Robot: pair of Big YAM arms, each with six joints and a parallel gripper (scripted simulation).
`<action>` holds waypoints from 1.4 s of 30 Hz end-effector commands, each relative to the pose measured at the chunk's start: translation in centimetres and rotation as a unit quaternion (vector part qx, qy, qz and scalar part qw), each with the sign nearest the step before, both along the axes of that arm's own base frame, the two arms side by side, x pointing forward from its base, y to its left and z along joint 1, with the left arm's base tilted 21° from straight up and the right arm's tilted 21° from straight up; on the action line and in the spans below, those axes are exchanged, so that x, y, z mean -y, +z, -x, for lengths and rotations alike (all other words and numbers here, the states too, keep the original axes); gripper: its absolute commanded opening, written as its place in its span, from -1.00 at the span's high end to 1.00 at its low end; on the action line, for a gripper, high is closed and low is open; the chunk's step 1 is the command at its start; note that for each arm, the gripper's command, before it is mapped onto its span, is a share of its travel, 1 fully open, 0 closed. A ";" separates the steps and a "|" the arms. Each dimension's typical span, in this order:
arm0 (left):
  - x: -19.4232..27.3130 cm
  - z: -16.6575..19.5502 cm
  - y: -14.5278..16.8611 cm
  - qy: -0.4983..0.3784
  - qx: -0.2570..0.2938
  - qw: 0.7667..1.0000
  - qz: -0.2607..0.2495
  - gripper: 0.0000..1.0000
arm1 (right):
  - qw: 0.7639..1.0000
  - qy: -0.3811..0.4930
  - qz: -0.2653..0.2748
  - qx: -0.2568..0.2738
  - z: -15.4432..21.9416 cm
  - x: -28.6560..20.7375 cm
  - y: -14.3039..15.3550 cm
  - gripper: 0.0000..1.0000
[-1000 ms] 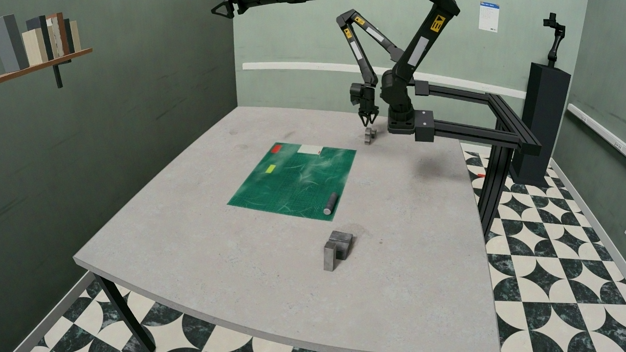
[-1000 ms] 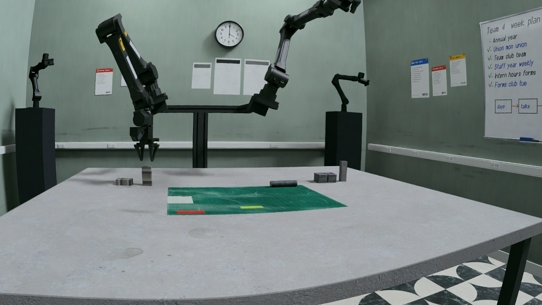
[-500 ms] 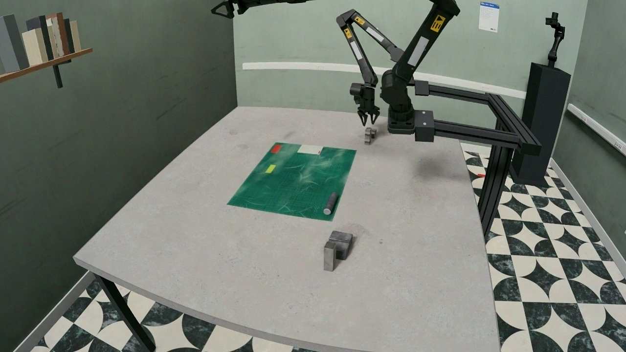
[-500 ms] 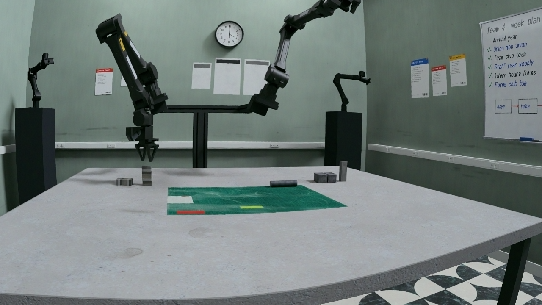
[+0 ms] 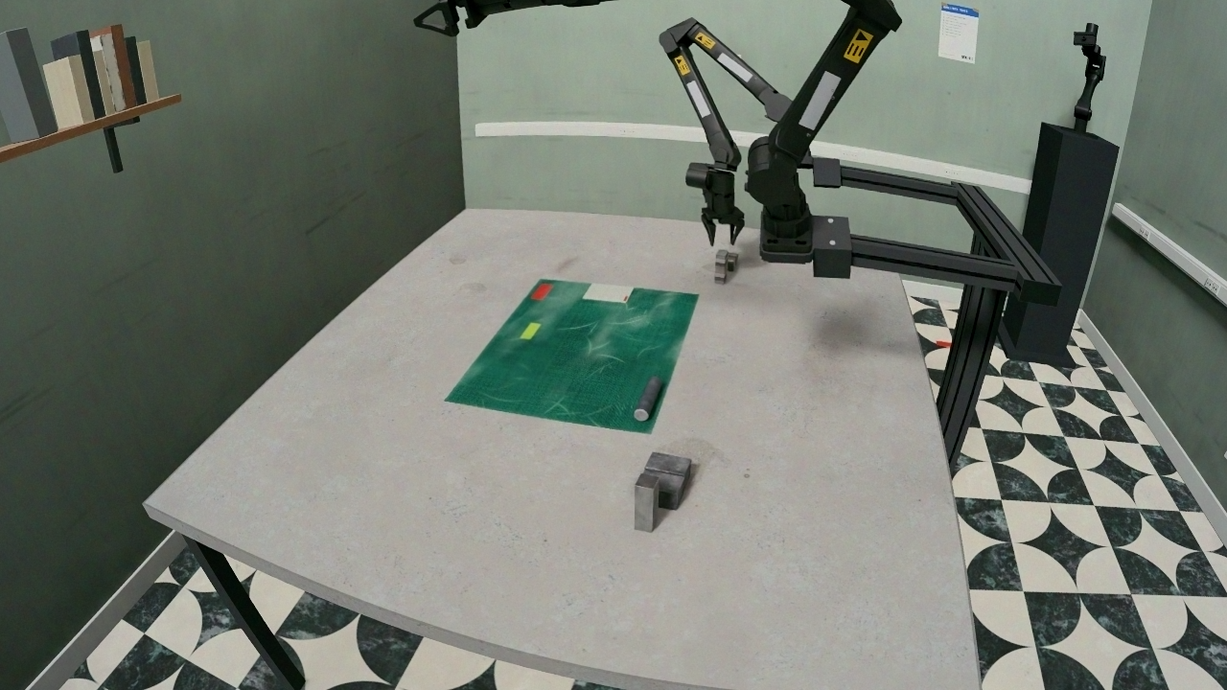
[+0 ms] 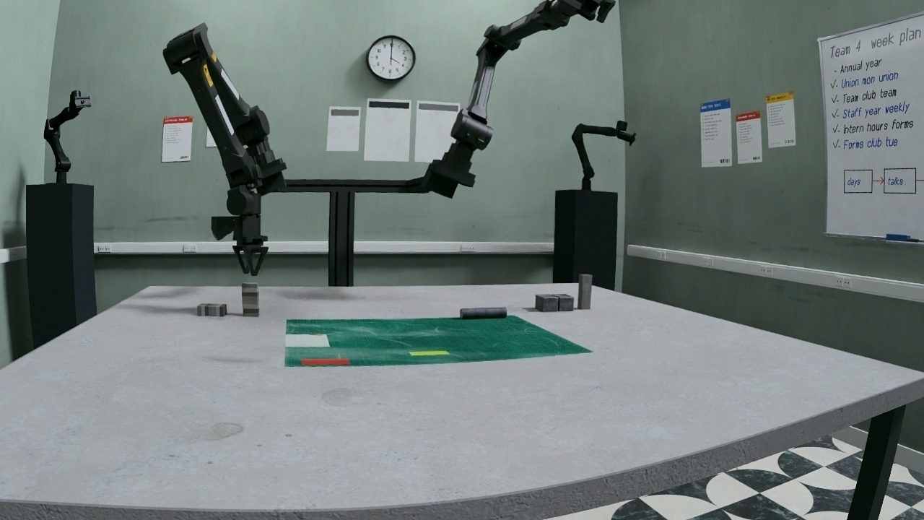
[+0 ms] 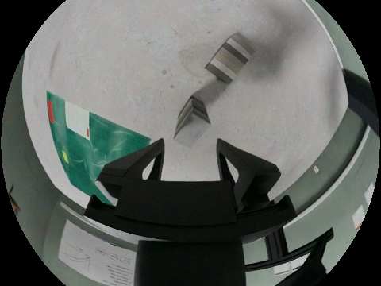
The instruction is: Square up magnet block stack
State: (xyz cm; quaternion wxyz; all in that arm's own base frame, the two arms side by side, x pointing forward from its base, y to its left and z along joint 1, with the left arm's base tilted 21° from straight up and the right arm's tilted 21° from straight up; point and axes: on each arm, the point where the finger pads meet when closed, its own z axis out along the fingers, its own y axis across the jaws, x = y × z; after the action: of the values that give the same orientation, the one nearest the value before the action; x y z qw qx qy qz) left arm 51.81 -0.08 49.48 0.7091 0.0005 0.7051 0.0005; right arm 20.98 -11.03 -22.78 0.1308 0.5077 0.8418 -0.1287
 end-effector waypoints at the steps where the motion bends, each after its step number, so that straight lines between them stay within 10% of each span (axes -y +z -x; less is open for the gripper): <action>1: 0.9 0.3 2.4 -0.008 0.028 1.000 -0.006 -1.00 | 0.999 -0.036 -0.001 0.009 1.1 -0.6 0.6 -0.21; 27: 0.9 0.3 2.4 -0.008 0.028 1.000 -0.006 -1.00 | 0.957 -0.270 -0.025 0.100 0.8 -0.5 0.6 -0.21; 42: 0.9 0.3 2.4 -0.008 0.028 1.000 -0.006 -1.00 | 0.962 -0.255 -0.023 0.094 0.3 1.1 -2.5 -0.21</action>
State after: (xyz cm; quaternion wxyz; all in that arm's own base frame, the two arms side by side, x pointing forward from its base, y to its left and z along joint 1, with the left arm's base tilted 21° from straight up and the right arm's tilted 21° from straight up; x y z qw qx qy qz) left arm 51.81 -0.08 49.48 0.7091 0.0005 0.7051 0.0005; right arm 21.31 -11.58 -24.42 0.1645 0.7177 0.6711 -0.0865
